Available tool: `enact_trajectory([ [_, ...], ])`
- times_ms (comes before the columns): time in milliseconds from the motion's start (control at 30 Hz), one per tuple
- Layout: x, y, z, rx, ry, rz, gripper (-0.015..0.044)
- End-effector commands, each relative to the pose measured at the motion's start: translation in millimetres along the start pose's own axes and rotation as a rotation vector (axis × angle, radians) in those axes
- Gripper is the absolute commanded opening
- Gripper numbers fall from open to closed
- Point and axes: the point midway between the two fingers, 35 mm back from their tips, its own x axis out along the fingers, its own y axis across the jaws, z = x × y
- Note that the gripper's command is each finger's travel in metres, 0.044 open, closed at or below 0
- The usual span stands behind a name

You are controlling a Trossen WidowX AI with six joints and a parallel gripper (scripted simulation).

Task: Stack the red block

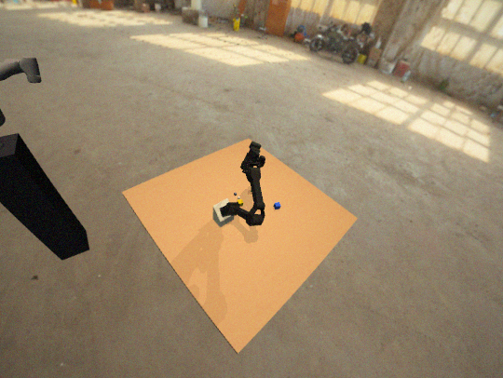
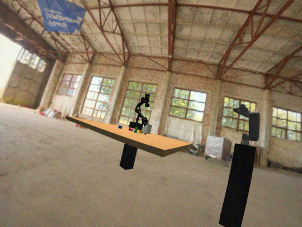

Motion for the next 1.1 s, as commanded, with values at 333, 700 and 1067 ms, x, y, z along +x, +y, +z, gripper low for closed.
enact_trajectory([
  [333,54.5,-93.6,93.1,-0.135,-0.22,-0.463,0.044],
  [700,54.9,-188.7,159.4,-0.179,-0.265,-0.903,0.044],
  [1067,20.8,-278.2,199.5,-0.186,-0.174,-1.347,0.044],
])
